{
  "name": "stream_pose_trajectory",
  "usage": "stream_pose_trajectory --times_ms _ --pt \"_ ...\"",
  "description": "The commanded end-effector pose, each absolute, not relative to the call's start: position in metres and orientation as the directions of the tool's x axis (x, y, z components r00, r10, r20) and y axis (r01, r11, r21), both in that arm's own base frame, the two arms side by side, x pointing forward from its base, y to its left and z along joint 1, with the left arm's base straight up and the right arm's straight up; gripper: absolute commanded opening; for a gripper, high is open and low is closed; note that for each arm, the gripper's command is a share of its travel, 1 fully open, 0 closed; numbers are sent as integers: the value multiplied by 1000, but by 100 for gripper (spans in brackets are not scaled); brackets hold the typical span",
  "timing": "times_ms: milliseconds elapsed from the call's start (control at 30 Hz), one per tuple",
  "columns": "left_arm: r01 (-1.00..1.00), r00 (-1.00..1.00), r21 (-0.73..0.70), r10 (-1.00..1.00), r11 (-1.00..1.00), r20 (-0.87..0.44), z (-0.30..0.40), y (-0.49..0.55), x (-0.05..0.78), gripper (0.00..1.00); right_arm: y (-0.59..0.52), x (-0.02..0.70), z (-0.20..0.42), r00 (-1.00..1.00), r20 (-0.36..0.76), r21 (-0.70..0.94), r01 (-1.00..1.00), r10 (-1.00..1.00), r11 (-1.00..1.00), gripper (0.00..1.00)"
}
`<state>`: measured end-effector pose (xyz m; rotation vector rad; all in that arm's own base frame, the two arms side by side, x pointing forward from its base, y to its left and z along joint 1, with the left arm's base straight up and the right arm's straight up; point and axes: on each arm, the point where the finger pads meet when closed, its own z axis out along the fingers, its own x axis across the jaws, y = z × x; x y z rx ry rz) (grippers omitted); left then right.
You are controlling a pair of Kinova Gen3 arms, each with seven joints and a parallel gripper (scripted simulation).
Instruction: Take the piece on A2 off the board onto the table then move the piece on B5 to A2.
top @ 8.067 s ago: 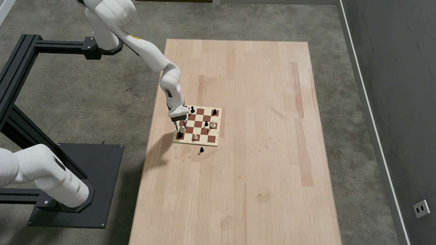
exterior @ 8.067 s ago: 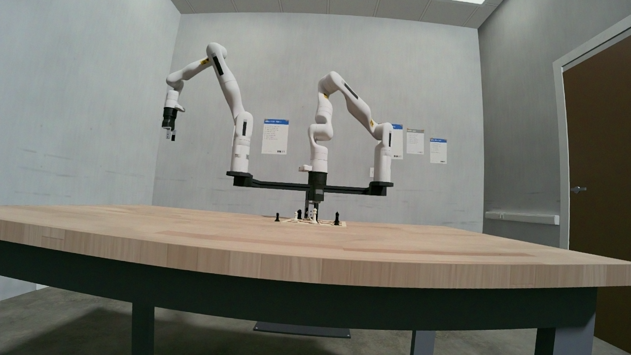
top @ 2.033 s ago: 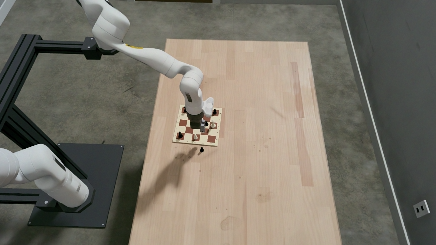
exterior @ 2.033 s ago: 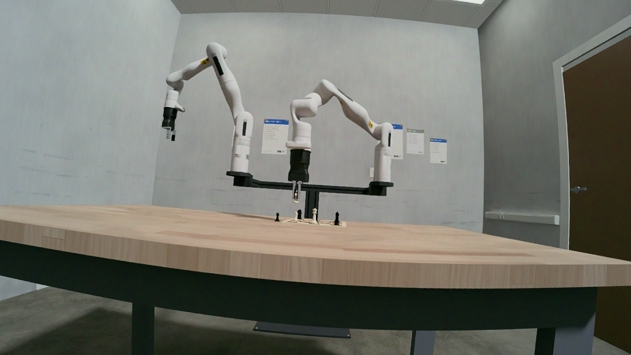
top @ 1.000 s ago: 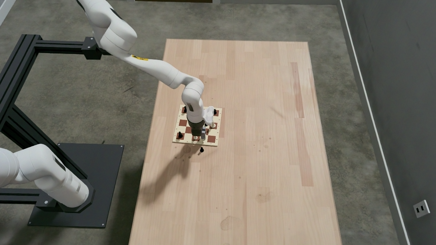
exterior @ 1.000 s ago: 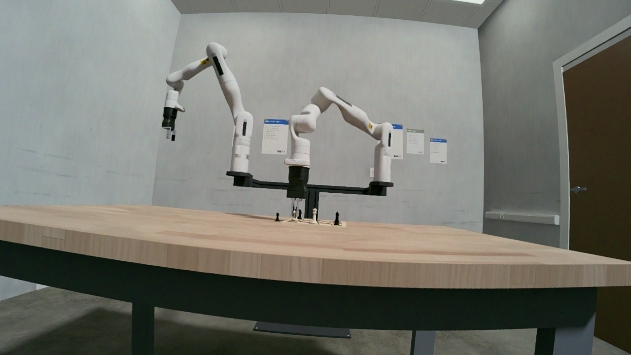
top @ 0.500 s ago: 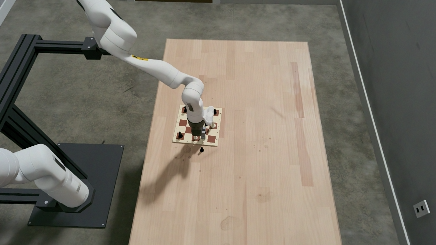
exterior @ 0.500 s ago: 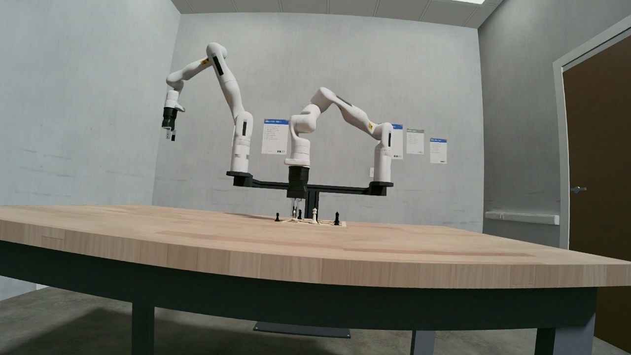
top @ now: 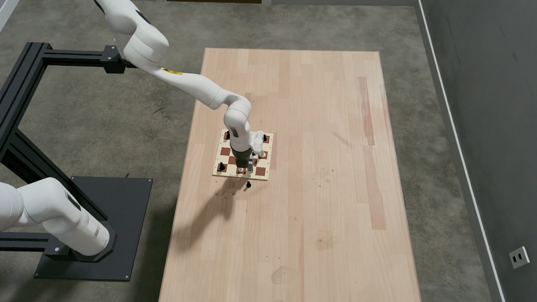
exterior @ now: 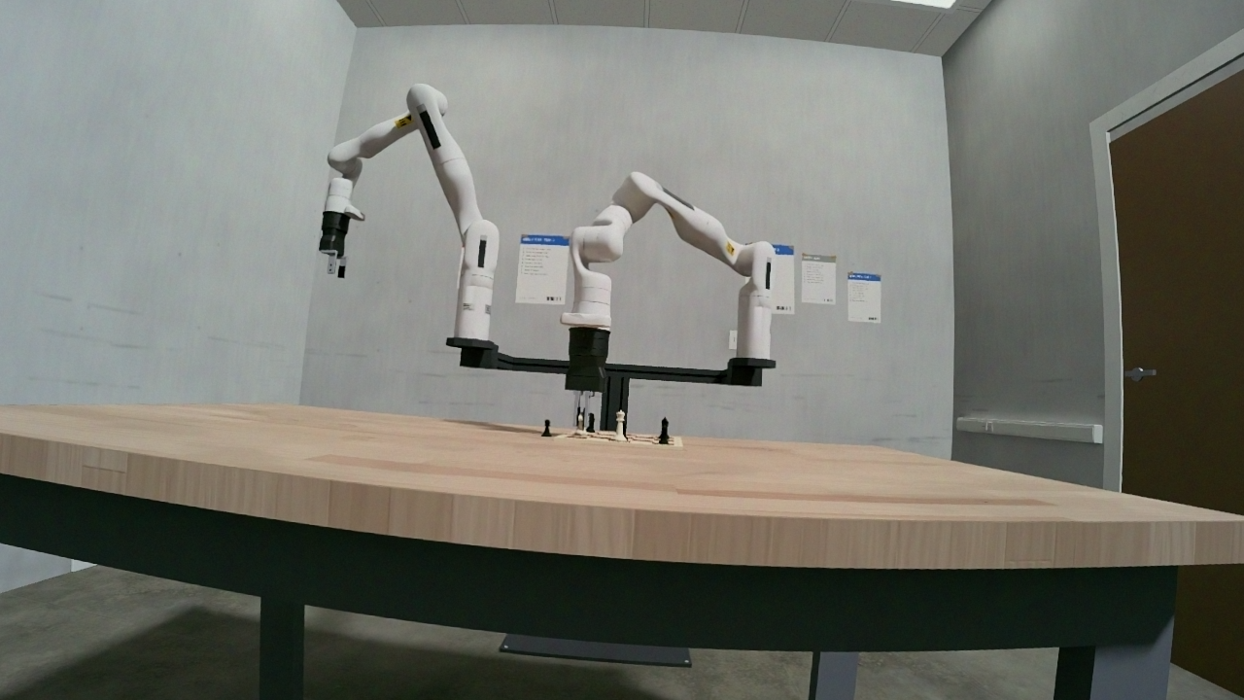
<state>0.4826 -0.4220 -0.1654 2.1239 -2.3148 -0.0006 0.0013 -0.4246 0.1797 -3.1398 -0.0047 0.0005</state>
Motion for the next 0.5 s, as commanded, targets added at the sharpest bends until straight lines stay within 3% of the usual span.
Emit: stream_pose_trajectory --times_ms 0,467 --pt "-996 -86 -2 -996 86 1 -164 -423 483 0 -425 1 180 1000 0 0 3 3 -1000 100" --pt "-996 -86 -2 -996 86 1 -167 -423 483 0 -425 1 180 1000 0 0 3 3 -1000 100"
